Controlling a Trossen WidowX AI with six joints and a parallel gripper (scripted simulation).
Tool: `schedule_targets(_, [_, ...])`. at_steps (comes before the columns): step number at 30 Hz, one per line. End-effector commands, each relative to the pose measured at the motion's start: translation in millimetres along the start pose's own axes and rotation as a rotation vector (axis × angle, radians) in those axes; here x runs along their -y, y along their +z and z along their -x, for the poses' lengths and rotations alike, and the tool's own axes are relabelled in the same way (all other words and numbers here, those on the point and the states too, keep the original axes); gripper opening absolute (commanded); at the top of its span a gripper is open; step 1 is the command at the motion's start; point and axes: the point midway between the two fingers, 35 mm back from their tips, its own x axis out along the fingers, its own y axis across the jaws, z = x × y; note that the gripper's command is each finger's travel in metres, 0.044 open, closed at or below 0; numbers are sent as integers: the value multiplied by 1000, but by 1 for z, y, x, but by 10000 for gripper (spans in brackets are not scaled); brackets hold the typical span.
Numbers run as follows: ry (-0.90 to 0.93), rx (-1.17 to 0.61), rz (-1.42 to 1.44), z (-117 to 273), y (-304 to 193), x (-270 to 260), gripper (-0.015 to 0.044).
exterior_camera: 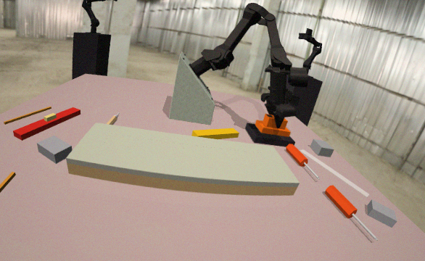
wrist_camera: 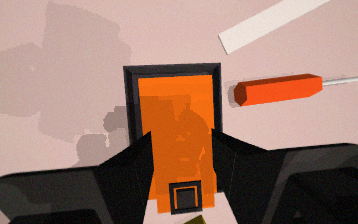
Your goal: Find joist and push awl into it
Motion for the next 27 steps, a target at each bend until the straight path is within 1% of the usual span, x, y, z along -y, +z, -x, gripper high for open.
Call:
schedule_targets(1, [-2,0,-7,-7,-3,-1,0])
schedule_targets(20, [-2,1,-7,-25,-8,-2,0])
schedule_targets(27, [2,-1,-3,-23,-8,-2,184])
